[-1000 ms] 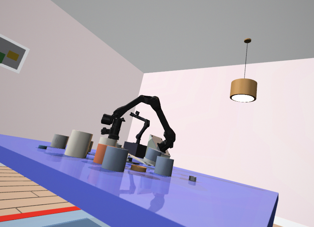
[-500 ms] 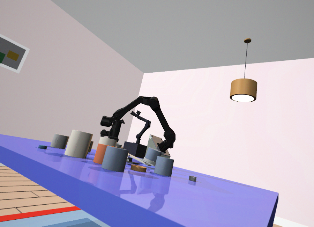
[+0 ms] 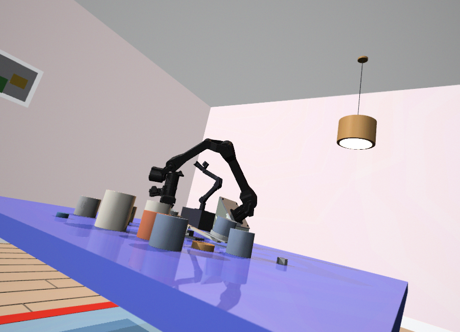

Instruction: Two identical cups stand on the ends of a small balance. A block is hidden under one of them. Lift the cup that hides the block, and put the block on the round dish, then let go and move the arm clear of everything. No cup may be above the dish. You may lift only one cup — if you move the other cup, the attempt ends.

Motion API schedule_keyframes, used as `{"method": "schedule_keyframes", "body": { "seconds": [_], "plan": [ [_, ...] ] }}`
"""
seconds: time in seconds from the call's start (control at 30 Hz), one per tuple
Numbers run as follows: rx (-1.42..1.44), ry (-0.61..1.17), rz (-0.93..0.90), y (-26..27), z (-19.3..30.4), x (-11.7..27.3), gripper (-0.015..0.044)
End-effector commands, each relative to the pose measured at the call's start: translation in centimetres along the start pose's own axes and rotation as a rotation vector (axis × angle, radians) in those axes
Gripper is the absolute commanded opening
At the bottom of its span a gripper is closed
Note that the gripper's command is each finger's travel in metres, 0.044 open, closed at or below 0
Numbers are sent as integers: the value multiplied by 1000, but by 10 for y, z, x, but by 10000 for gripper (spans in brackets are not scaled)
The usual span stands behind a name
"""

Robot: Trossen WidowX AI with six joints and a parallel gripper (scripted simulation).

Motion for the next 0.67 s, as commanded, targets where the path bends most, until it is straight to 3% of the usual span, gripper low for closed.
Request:
{"method": "schedule_keyframes", "body": {
  "seconds": [0.0,0.17,0.33,0.63],
  "plan": [
    [8,-27,12,-1,-2,38,440],
    [8,-28,12,-1,-2,41,440],
    [5,-40,12,0,2,85,440],
    [5,-40,12,0,2,85,440]
  ]
}}
Point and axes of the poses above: the point midway between the two fingers, 35 mm back from their tips, its own x axis back along the fingers, its own y axis across the jaws, z = x × y, the point moved 6 cm from there along x, back along the fingers, and after that the axes turned 15 degrees about x, right-handed, at the moved point
